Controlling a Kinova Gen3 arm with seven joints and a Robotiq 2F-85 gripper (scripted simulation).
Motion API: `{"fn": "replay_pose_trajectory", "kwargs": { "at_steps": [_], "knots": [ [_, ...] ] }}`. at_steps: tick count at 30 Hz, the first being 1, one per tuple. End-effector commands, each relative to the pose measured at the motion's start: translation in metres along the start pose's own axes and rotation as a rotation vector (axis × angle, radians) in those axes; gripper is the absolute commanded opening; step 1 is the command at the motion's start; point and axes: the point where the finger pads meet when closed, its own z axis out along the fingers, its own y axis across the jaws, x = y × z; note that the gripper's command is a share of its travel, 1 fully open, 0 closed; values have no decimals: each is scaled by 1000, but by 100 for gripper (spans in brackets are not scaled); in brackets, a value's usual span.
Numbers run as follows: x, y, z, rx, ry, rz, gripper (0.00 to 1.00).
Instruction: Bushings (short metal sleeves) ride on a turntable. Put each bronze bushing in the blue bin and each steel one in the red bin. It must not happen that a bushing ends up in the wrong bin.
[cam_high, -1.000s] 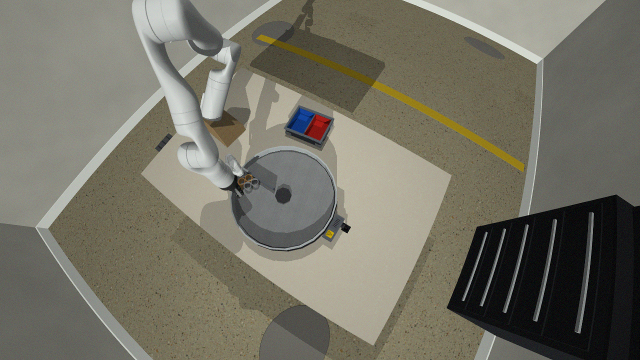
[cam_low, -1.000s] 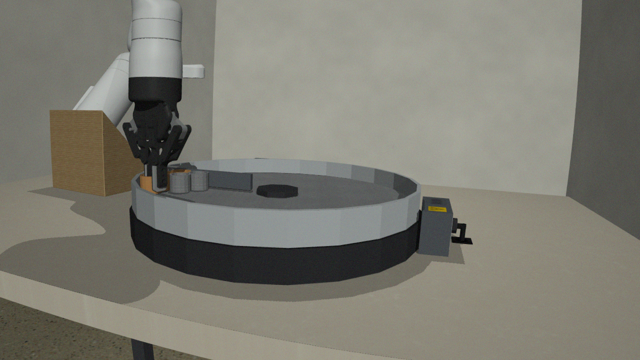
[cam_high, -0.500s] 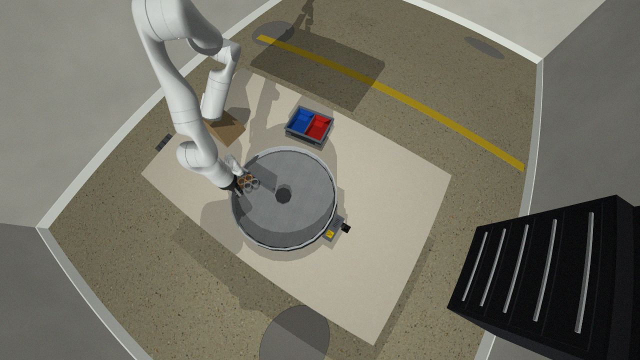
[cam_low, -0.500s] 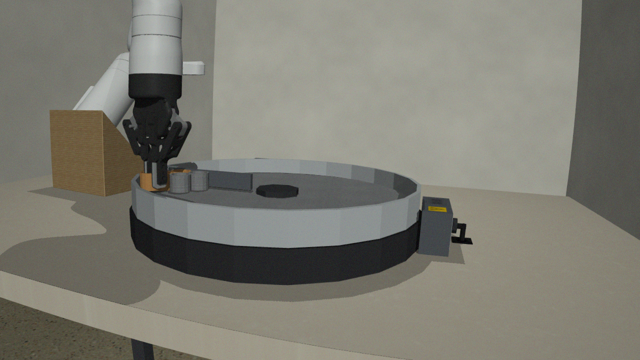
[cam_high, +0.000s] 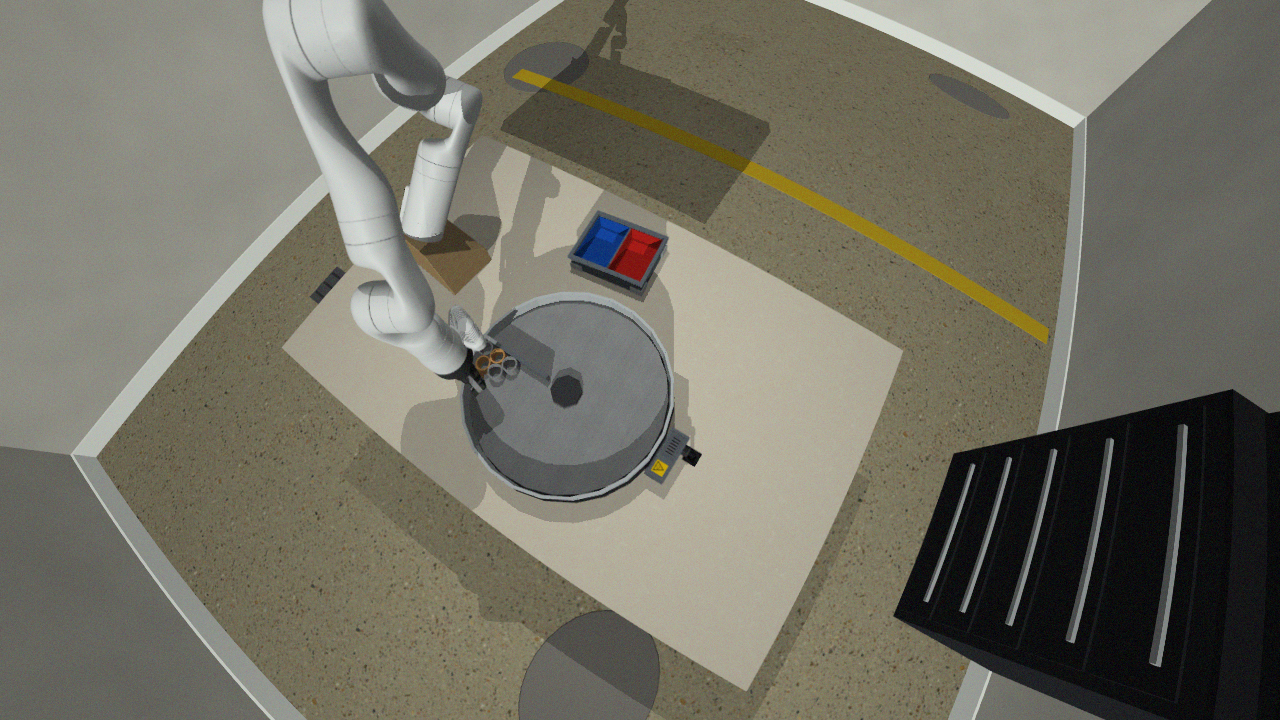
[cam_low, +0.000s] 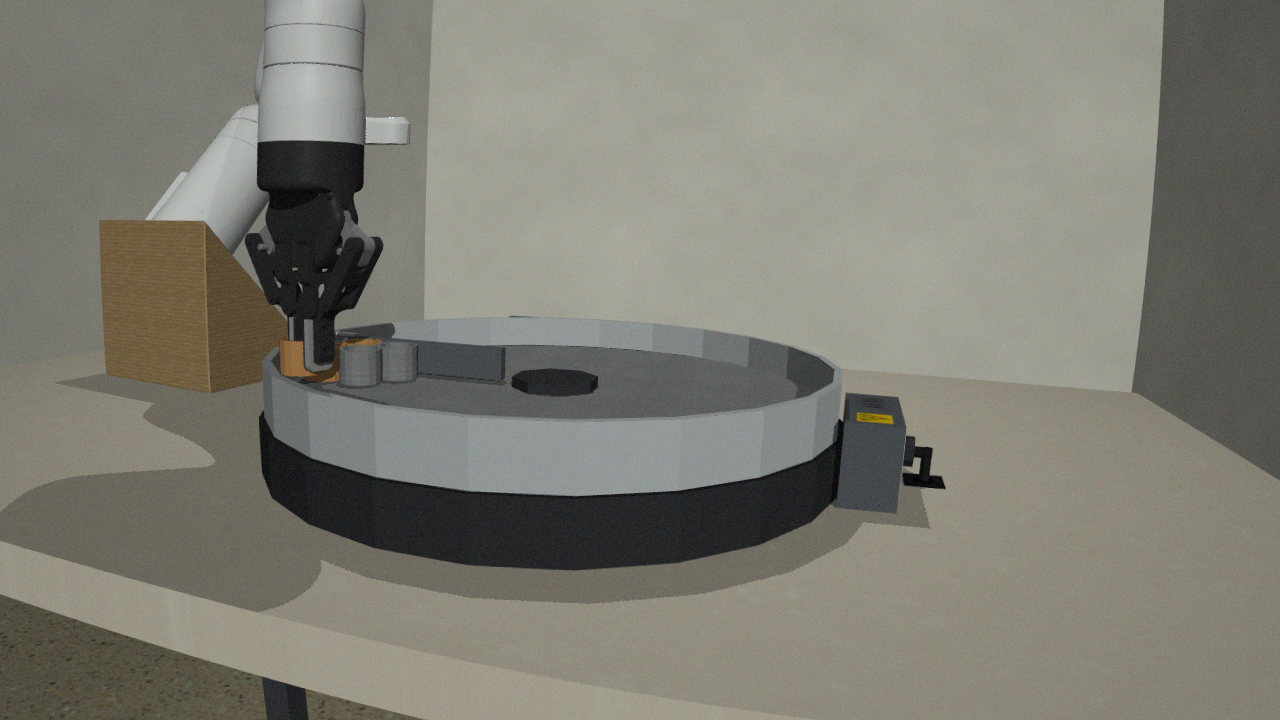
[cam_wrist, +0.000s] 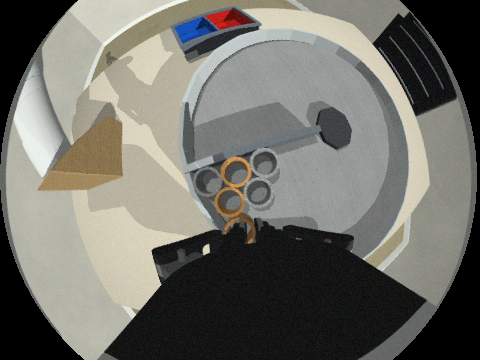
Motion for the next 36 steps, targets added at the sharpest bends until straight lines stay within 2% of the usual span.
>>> {"fn": "replay_pose_trajectory", "kwargs": {
  "at_steps": [1,36],
  "knots": [
    [0,0,-3,-2,-2,0,0],
    [0,0,-12,-2,-2,0,0]
  ]
}}
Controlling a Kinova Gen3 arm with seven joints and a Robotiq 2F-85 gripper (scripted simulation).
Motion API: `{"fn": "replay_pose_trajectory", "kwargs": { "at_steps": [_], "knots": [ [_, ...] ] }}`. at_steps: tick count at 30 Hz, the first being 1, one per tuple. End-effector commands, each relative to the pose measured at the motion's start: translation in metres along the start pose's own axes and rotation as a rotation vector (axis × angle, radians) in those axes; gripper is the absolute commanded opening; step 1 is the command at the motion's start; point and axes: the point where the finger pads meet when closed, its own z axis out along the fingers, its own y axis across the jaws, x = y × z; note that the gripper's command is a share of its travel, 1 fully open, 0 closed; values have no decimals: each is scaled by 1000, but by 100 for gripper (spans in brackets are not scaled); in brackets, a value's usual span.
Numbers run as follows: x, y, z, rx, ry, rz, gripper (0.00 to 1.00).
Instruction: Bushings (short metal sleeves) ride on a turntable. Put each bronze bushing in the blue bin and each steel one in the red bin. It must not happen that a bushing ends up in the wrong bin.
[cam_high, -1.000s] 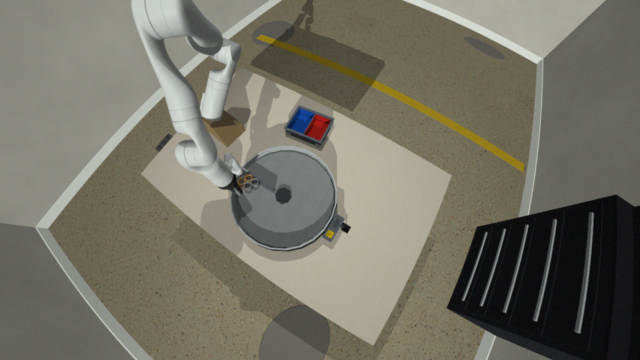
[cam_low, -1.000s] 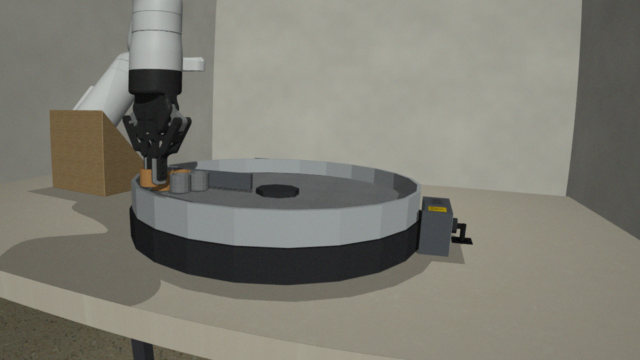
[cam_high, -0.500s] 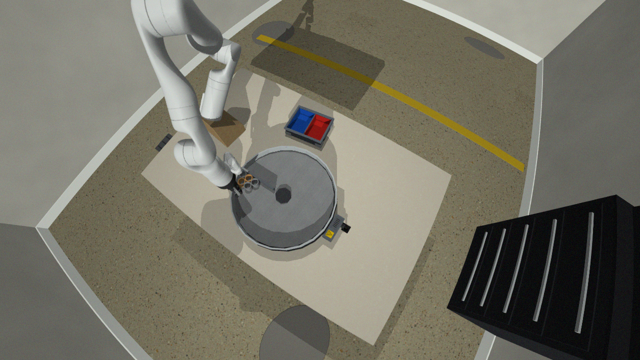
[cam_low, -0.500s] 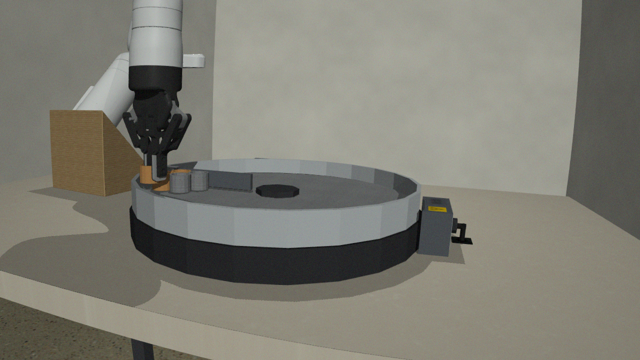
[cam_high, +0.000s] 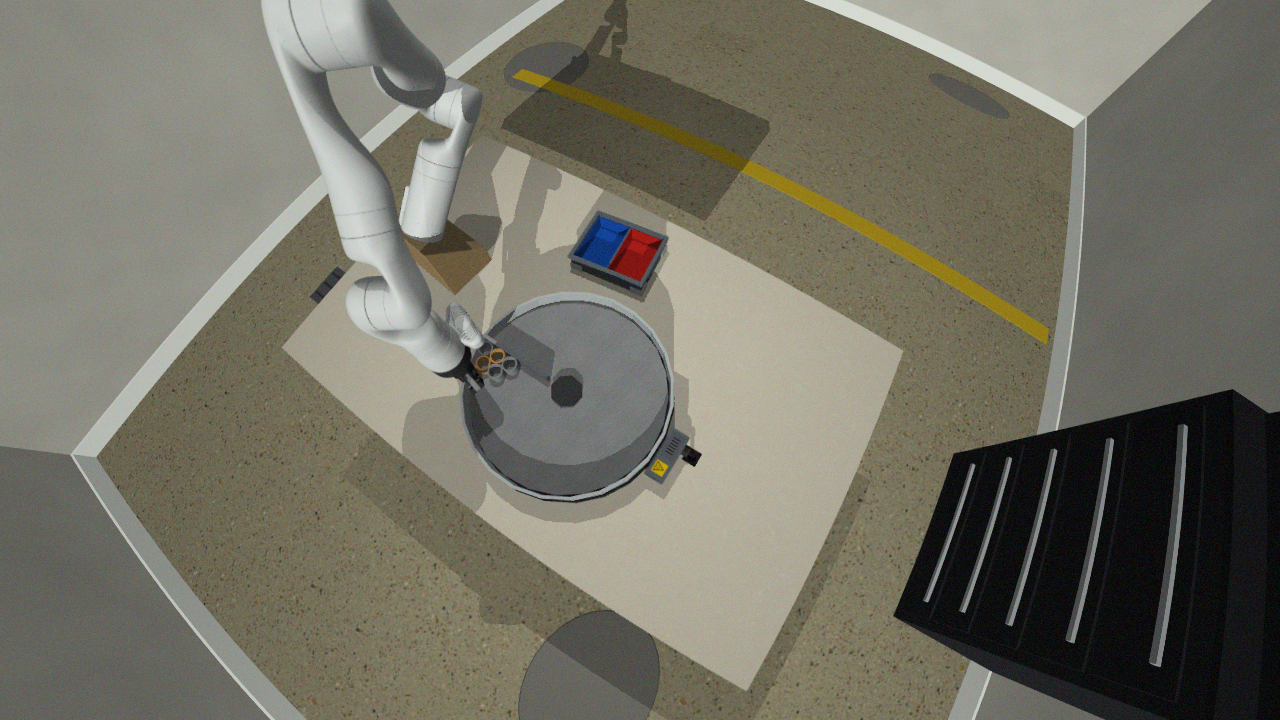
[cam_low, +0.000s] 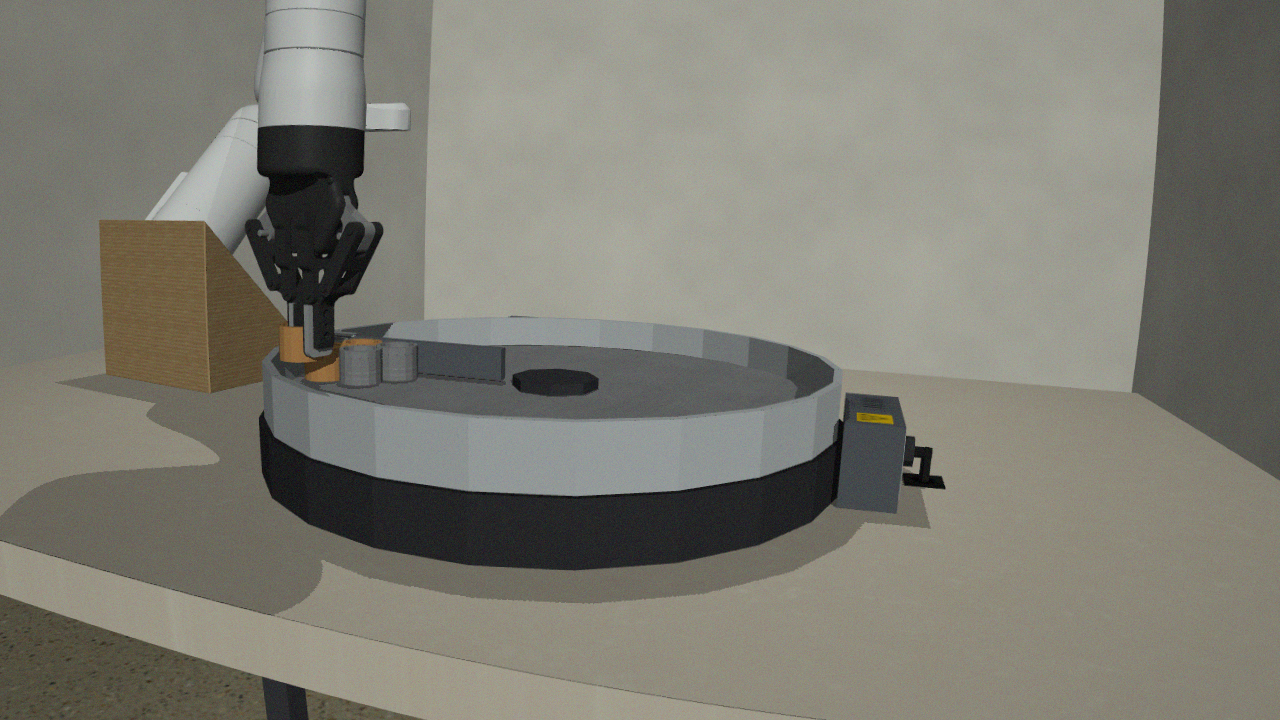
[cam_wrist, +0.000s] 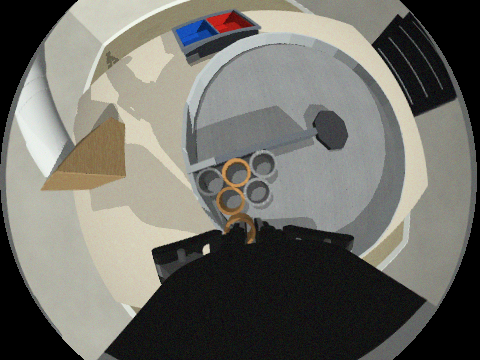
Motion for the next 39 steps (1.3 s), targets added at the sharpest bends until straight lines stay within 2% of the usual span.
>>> {"fn": "replay_pose_trajectory", "kwargs": {
  "at_steps": [1,34,39],
  "knots": [
    [0,0,-2,-2,-2,0,0],
    [0,0,-11,-2,-2,0,0],
    [0,0,-35,-2,-2,0,0]
  ]
}}
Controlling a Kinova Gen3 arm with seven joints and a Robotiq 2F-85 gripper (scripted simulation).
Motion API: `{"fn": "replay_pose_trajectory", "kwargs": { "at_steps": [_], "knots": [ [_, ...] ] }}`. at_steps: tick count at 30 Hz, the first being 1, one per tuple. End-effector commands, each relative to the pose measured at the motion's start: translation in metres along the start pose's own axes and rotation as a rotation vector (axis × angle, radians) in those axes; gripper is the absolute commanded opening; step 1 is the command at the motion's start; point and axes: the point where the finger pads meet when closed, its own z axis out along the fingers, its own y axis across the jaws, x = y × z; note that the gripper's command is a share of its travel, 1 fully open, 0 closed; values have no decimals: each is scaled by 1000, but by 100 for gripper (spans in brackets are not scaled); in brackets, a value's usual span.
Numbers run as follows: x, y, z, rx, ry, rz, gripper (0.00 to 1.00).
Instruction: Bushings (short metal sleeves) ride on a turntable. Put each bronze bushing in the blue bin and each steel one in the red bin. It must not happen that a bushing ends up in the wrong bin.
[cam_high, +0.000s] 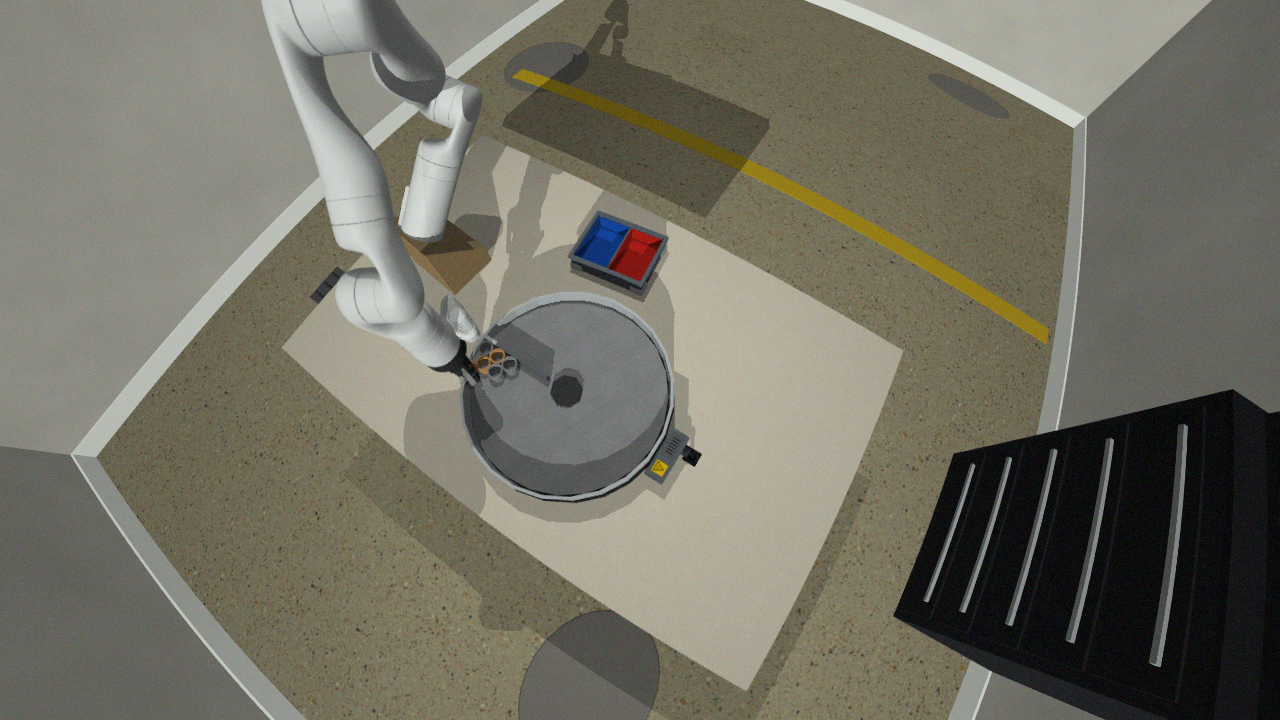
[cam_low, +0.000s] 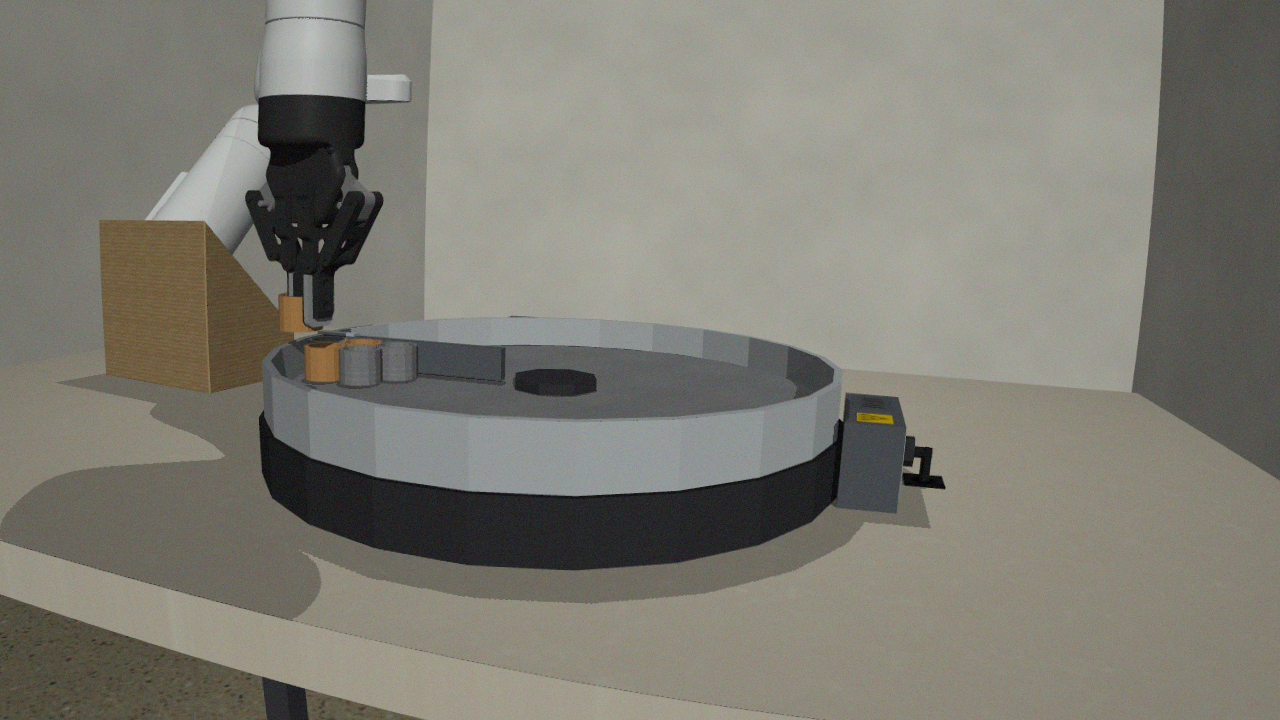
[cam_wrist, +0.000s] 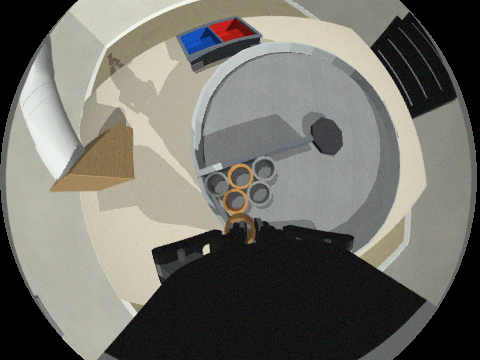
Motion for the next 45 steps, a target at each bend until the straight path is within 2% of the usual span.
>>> {"fn": "replay_pose_trajectory", "kwargs": {
  "at_steps": [1,5,10,22,27,30,35,40,45],
  "knots": [
    [-3,4,-14,-14,-12,0,0],
    [-3,4,-14,-14,-12,0,0],
    [-3,3,-39,-15,-12,0,0],
    [-3,3,-39,-15,-12,0,0],
    [52,-10,-38,-14,-12,0,0],
    [52,-10,-38,-14,-12,0,0],
    [107,-24,-37,-14,-12,0,0],
    [107,-24,-37,-14,-12,0,0],
    [162,-37,-36,-14,-12,0,0]
  ]
}}
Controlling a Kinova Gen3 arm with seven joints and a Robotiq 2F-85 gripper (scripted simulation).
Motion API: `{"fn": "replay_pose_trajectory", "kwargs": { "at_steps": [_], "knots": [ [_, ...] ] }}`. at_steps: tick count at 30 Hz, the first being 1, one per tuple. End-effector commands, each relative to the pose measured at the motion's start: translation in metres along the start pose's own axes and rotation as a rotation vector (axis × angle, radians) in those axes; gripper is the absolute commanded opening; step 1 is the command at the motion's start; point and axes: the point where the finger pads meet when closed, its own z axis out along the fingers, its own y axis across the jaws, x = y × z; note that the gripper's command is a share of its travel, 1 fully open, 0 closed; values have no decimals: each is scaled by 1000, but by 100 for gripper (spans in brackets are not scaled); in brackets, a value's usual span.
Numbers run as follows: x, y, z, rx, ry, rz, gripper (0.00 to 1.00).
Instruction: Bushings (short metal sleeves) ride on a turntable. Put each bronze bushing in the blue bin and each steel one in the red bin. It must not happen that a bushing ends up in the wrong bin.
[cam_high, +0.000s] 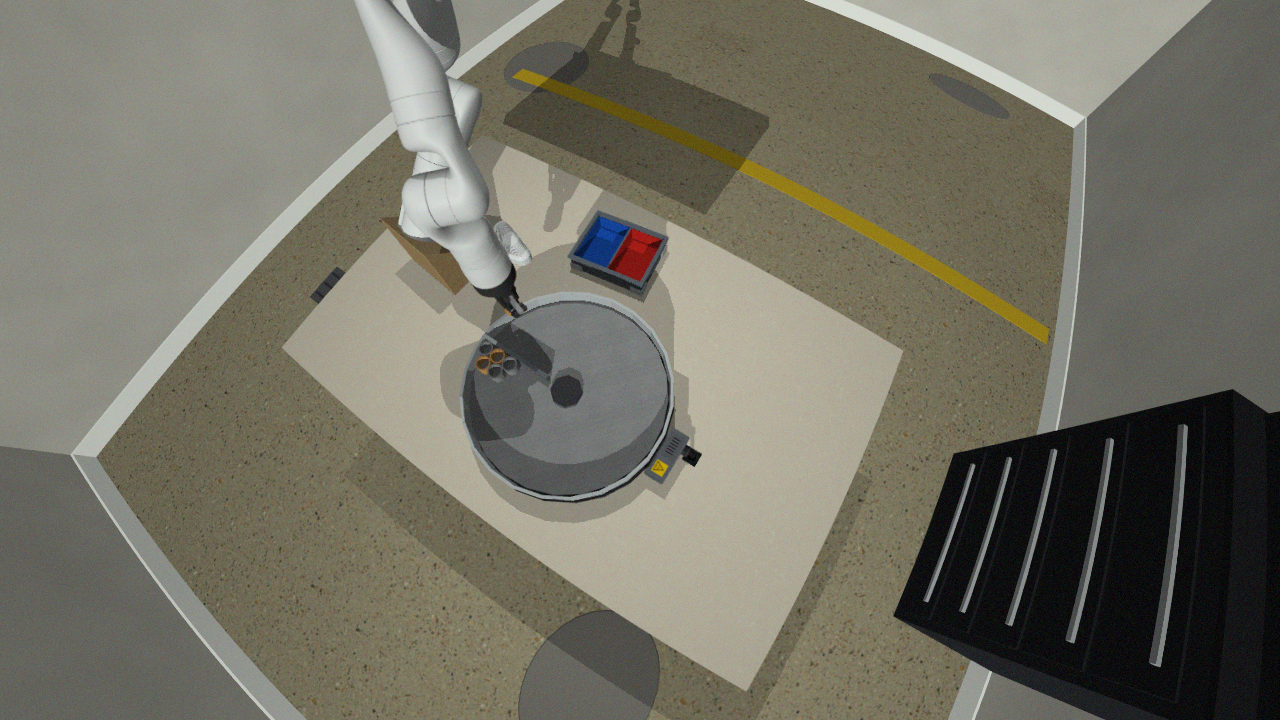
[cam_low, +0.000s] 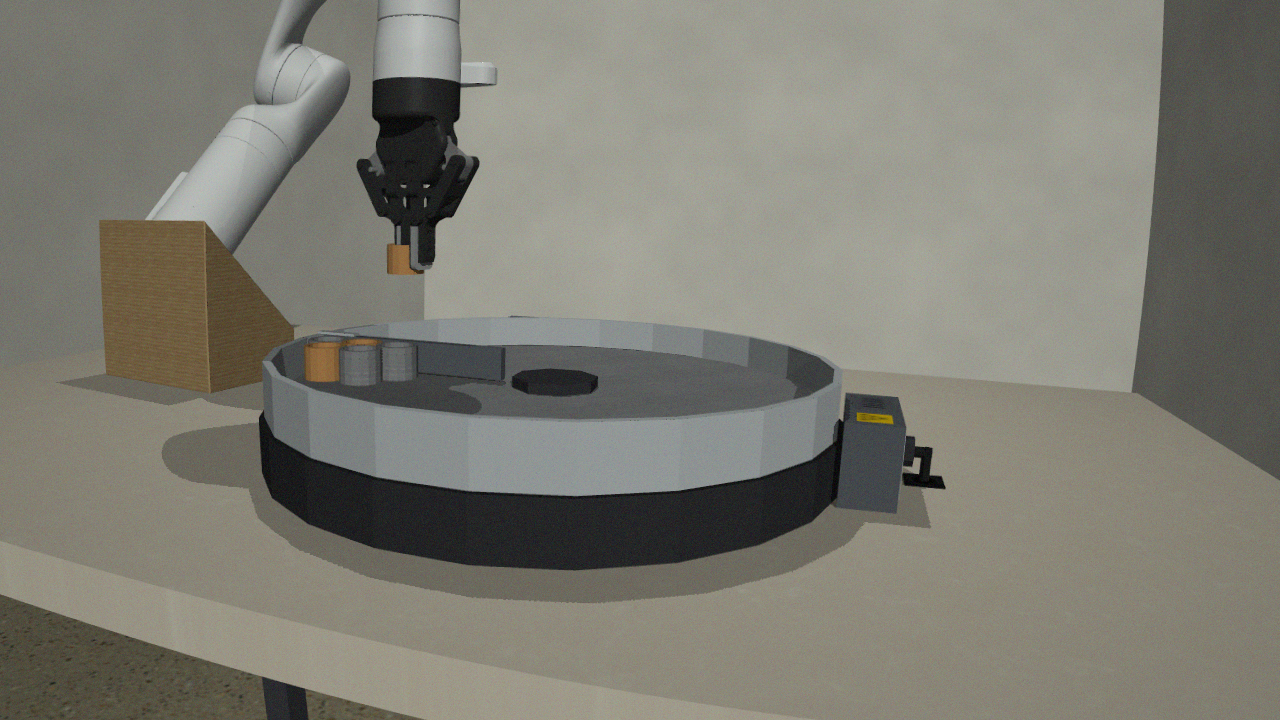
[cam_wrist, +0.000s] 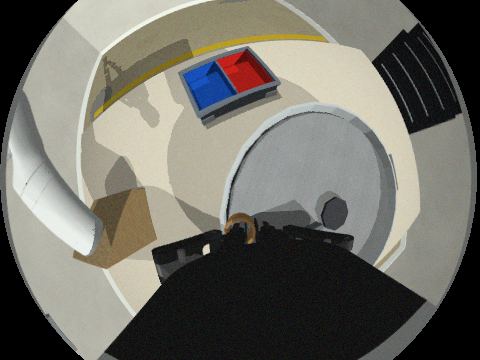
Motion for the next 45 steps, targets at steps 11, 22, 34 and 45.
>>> {"fn": "replay_pose_trajectory", "kwargs": {
  "at_steps": [11,22,34,45],
  "knots": [
    [76,-21,-5,2,-18,-22,0],
    [141,-39,-3,2,-18,-22,0],
    [218,-60,-2,2,-18,-22,0],
    [283,-78,-1,2,-18,-22,0]
  ]
}}
